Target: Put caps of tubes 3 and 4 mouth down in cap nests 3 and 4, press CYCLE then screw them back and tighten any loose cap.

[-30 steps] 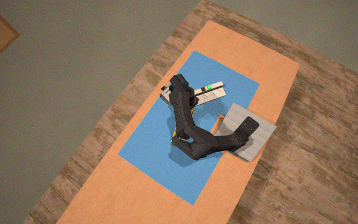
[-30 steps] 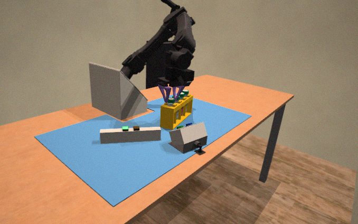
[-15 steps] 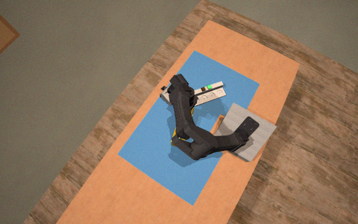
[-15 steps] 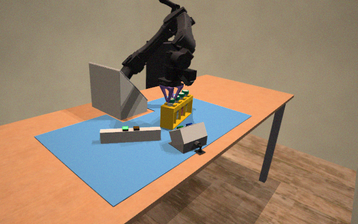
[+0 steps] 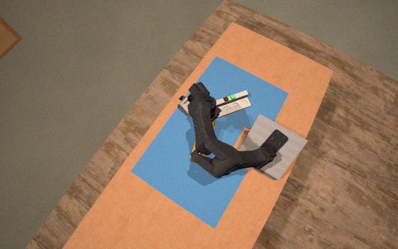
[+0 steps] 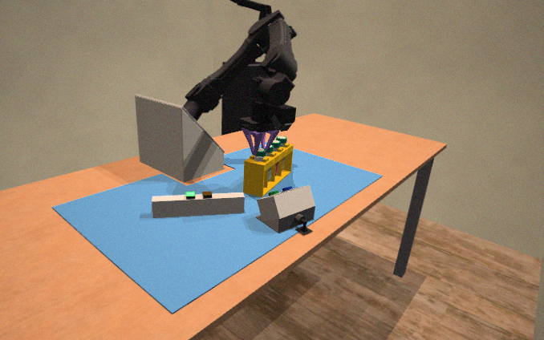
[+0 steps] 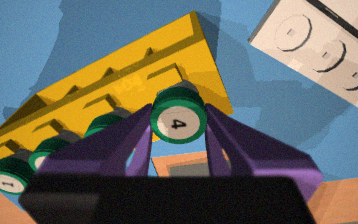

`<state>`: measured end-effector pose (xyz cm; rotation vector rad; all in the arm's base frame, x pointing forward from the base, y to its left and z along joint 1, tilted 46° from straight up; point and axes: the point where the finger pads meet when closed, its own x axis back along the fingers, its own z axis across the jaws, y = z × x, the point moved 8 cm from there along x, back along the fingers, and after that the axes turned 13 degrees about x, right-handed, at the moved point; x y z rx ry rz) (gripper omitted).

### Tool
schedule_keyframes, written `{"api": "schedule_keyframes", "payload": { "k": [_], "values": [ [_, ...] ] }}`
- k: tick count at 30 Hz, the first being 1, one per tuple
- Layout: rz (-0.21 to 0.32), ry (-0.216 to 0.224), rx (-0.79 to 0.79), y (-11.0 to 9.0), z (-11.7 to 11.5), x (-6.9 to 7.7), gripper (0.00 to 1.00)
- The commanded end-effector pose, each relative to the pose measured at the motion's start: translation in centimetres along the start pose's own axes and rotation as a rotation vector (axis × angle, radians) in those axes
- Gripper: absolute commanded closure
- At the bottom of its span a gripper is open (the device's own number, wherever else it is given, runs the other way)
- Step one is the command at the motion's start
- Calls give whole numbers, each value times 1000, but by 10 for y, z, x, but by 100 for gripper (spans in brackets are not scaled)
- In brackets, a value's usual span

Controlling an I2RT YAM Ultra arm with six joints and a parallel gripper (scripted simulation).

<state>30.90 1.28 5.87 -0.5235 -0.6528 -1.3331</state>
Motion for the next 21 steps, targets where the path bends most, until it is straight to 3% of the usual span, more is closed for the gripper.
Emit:
{"api": "schedule_keyframes", "payload": {
  "k": [1, 16, 21],
  "values": [
    [-16, -4, -91, 2, -1, 5, 100],
    [-17, 0, -591, 2, -1, 4, 100],
    [-17, 1, -643, 2, -1, 4, 100]
  ]
}}
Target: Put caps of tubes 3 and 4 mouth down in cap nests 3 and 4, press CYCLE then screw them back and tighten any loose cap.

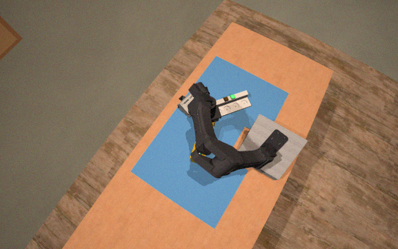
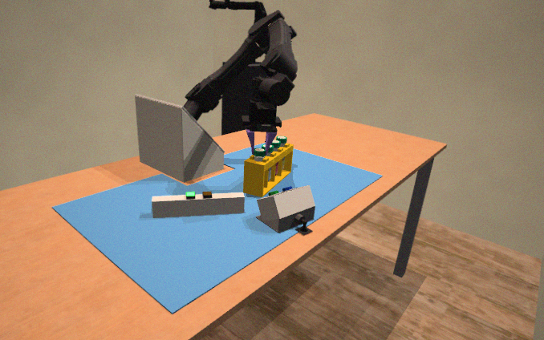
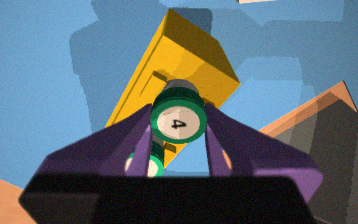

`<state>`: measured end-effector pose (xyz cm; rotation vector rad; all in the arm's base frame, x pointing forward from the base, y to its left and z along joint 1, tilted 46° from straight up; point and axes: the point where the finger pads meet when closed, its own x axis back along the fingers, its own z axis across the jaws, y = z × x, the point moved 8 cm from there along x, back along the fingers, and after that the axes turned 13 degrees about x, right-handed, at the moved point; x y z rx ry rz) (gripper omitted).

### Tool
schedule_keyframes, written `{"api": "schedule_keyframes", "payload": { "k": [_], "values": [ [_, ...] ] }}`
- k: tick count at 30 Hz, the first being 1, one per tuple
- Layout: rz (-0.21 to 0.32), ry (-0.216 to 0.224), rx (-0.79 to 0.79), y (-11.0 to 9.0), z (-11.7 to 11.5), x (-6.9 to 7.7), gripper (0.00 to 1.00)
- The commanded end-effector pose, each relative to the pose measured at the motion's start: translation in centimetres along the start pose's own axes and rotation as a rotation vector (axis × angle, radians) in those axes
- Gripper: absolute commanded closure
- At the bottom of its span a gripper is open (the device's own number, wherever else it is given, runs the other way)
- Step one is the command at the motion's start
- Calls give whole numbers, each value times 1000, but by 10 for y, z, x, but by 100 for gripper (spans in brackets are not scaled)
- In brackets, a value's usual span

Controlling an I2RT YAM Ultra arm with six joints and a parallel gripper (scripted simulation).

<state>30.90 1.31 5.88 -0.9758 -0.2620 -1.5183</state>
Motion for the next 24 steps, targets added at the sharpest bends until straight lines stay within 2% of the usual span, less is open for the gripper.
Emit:
{"api": "schedule_keyframes", "payload": {
  "k": [1, 3, 4, 16, 24],
  "values": [
    [-17, 4, -77, 2, 0, 4, 100],
    [-17, 4, -77, 2, 0, 4, 100],
    [-17, 4, -77, 2, 0, 4, 51],
    [-17, 4, -77, 2, 0, 4, 51],
    [-17, 1, 243, 2, 0, 5, 51]
  ]
}}
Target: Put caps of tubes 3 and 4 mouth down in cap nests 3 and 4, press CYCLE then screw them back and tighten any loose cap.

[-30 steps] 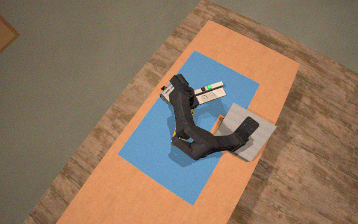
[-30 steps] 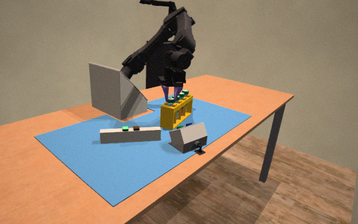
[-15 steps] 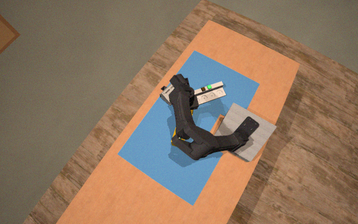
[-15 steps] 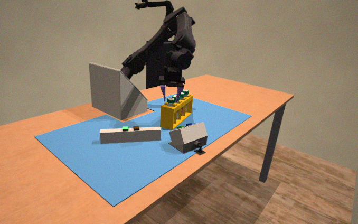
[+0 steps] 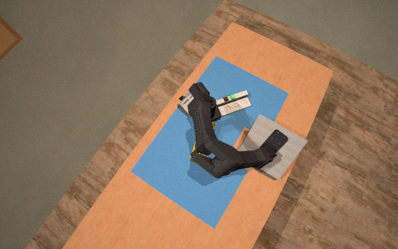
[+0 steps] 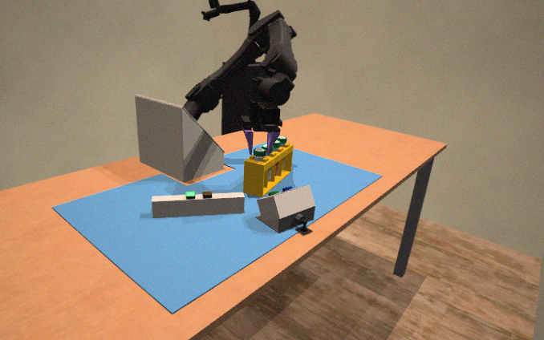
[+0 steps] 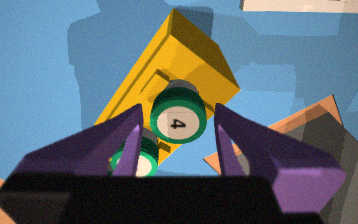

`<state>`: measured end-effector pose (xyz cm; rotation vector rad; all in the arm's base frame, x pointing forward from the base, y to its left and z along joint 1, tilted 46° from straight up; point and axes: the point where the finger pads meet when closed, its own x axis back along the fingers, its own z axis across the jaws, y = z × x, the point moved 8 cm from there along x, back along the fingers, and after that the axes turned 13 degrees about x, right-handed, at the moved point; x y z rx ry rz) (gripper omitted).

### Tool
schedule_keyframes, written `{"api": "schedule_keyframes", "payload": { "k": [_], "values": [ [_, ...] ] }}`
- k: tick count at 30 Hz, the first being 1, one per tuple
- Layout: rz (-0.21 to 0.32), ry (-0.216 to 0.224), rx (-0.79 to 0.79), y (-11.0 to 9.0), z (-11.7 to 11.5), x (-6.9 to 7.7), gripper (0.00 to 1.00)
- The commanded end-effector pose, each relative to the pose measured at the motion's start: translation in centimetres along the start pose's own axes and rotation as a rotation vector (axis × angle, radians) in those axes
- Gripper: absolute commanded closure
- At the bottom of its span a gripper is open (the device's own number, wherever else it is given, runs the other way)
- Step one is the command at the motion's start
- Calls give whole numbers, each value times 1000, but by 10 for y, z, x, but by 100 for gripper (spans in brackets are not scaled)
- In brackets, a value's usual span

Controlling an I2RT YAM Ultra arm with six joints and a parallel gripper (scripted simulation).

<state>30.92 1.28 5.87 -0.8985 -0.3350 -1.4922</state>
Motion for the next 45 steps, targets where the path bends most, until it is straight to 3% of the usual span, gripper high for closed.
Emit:
{"api": "schedule_keyframes", "payload": {
  "k": [1, 45],
  "values": [
    [-16, 1, 185, 2, 0, 5, 51],
    [-14, -11, 1705, 2, 1, 5, 51]
  ]
}}
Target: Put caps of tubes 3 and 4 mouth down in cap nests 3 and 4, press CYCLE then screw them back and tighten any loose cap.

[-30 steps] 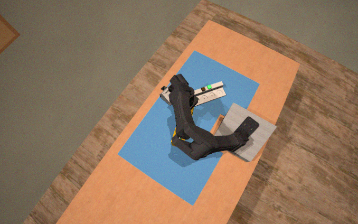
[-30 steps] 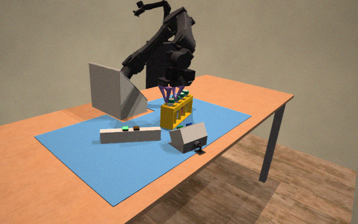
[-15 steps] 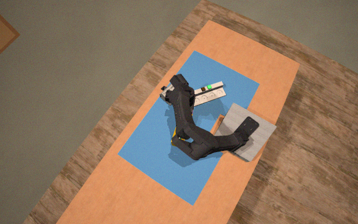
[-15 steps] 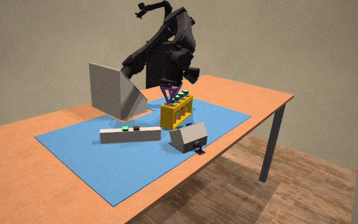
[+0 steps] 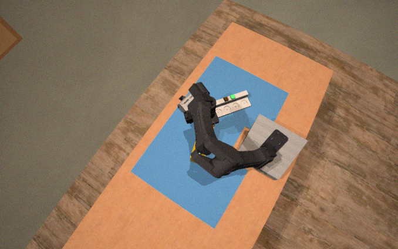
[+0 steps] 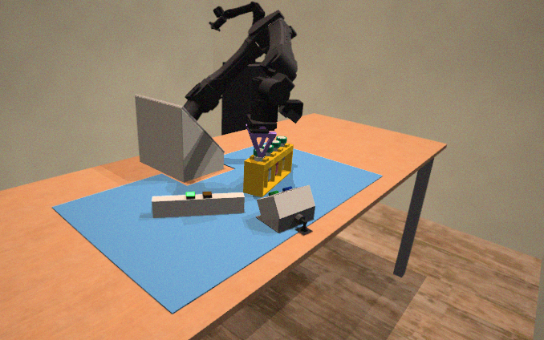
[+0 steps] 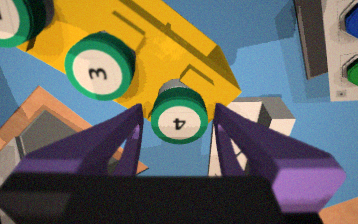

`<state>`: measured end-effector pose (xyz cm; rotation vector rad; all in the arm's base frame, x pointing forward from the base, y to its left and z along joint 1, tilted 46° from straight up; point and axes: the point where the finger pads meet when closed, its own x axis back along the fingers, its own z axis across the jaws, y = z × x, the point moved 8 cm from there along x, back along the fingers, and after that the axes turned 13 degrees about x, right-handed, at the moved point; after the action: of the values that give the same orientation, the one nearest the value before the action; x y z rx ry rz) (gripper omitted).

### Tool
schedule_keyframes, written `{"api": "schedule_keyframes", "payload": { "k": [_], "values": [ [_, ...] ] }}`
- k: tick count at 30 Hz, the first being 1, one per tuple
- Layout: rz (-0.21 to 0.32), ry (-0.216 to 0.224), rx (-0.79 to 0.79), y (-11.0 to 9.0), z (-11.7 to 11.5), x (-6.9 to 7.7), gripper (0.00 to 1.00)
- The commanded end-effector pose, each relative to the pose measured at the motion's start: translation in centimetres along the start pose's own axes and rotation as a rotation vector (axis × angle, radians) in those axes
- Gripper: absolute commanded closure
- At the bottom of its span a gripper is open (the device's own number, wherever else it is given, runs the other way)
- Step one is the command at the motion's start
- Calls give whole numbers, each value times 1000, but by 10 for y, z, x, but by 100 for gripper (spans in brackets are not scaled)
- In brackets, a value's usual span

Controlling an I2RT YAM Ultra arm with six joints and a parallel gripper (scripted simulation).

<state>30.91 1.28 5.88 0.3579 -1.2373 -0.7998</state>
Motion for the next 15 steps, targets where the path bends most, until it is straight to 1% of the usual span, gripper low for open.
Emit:
{"api": "schedule_keyframes", "payload": {
  "k": [1, 6, 7, 15],
  "values": [
    [-2, -16, 193, 1, -2, 5, 51],
    [0, -16, 393, 2, -2, 5, 51],
    [0, -16, 411, 2, -3, 5, 51],
    [0, -17, 411, 2, -3, 5, 51]
  ]
}}
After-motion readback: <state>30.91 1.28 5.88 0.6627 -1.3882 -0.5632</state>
